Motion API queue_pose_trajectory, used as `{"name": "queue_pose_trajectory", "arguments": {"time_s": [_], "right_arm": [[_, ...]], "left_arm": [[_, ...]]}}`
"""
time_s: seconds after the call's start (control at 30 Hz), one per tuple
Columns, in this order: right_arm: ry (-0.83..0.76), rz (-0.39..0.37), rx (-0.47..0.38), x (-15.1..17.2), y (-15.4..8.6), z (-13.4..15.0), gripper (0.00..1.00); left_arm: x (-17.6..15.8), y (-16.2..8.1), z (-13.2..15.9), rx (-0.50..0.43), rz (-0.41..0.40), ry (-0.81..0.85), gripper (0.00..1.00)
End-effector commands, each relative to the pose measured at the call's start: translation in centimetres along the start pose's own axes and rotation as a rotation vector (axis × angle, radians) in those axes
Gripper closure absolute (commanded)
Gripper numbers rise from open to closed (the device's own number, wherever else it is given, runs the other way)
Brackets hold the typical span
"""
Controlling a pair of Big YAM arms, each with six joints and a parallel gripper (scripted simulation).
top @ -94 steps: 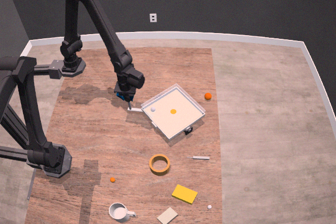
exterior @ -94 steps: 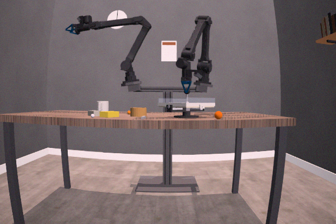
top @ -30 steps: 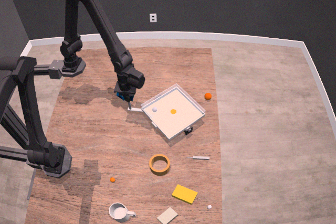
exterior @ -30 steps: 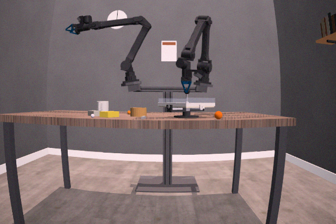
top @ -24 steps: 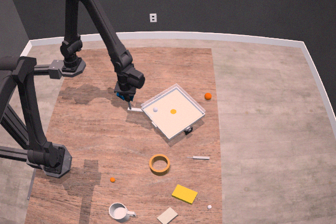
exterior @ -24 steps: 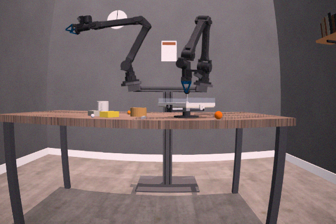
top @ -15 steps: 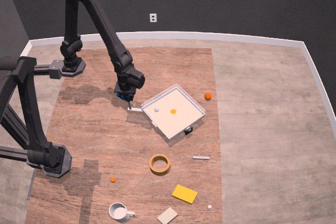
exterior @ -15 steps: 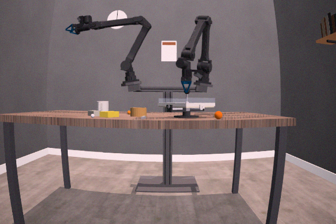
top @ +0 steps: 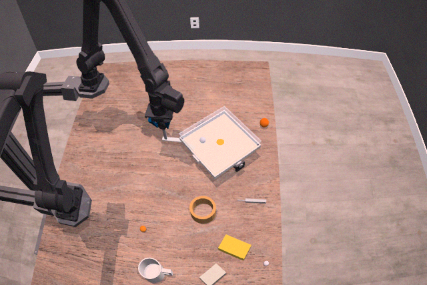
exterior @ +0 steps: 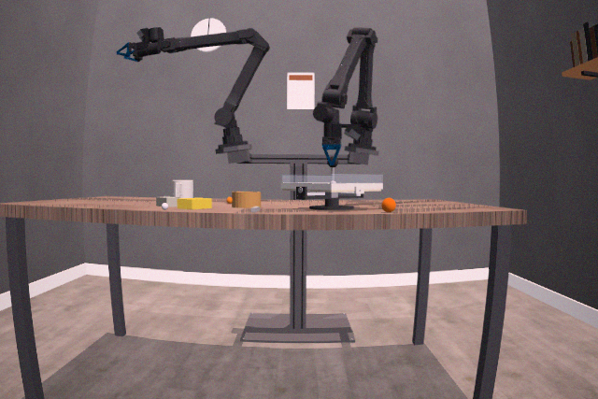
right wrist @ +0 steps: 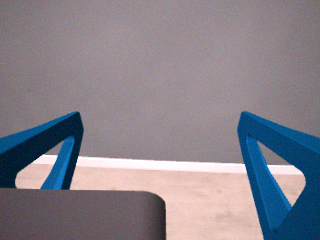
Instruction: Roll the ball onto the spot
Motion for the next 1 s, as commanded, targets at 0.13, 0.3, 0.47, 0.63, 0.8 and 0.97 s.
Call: {"name": "queue_pose_trajectory", "arguments": {"time_s": [0.13,0.3,0.47,0.63,0.8,0.97], "right_arm": [[-0.011,0.013,-0.09,-0.7,-0.4,-4.5,0.0],[-0.011,0.013,-0.09,-0.7,-0.4,-4.5,0.0],[-0.011,0.013,-0.09,-0.7,-0.4,-4.5,0.0],[-0.011,0.013,-0.09,-0.7,-0.4,-4.5,0.0],[-0.011,0.013,-0.09,-0.7,-0.4,-4.5,0.0],[-0.011,0.013,-0.09,-0.7,-0.4,-4.5,0.0]], "left_arm": [[0.1,0.3,-0.1,0.007,0.023,0.014,1.0],[-0.6,-0.7,0.4,0.012,0.031,0.019,1.0],[-1.4,-1.5,1.1,0.022,0.051,0.019,1.0],[-1.5,-1.7,1.3,0.025,0.055,0.015,1.0],[-1.4,-1.7,1.3,0.024,0.052,0.007,1.0],[-1.4,-1.7,1.4,0.024,0.053,0.001,1.0]]}}
Point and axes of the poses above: on each arm, the point where the finger pads meet when closed, its own y axis out along the fingers, its own x axis across the jaws, z = x × y, the point moved 3 cm from there along -y, back along the fingers, and after that the axes turned 5 degrees about -y, right-handed, at the moved point
